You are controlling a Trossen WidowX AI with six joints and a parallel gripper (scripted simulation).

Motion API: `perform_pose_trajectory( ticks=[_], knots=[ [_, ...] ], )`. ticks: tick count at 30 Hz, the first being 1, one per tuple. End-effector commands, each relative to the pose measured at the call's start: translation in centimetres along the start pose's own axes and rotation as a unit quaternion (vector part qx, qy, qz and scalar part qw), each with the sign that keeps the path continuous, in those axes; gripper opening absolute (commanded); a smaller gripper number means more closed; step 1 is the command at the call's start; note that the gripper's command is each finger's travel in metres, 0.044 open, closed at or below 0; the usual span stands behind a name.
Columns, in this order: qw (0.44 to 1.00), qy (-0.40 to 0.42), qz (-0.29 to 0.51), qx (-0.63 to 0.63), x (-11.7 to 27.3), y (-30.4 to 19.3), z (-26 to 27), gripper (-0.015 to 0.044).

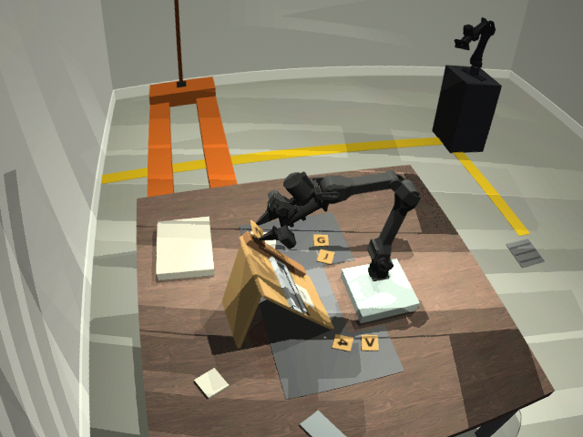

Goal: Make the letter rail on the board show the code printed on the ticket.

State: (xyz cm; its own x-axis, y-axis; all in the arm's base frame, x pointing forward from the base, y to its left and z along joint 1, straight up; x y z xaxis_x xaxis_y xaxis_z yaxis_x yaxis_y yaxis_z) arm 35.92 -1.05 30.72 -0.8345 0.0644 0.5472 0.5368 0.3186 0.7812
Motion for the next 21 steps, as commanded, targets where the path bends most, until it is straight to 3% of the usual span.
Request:
perform_pose_trajectory(
  ticks=[1, 21],
  knots=[
    [1.0, 0.01, 0.002, -0.01, 0.3, 0.1, 1.5, 0.0],
    [0.996, 0.083, 0.023, -0.029, 1.1, -0.2, 12.2, 0.0]
  ],
)
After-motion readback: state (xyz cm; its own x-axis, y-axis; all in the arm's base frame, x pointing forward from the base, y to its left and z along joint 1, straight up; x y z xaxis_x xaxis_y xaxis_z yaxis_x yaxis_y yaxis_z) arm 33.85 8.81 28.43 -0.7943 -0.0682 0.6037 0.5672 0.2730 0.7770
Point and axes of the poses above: the point midway between the two fingers, 35 mm back from their tips, its own x axis back along the fingers, its own z axis across the jaws, y = z × x, the point moved 4 cm from there along x, back along the fingers, and after that the axes turned 13 degrees about x, right-handed, at the moved point
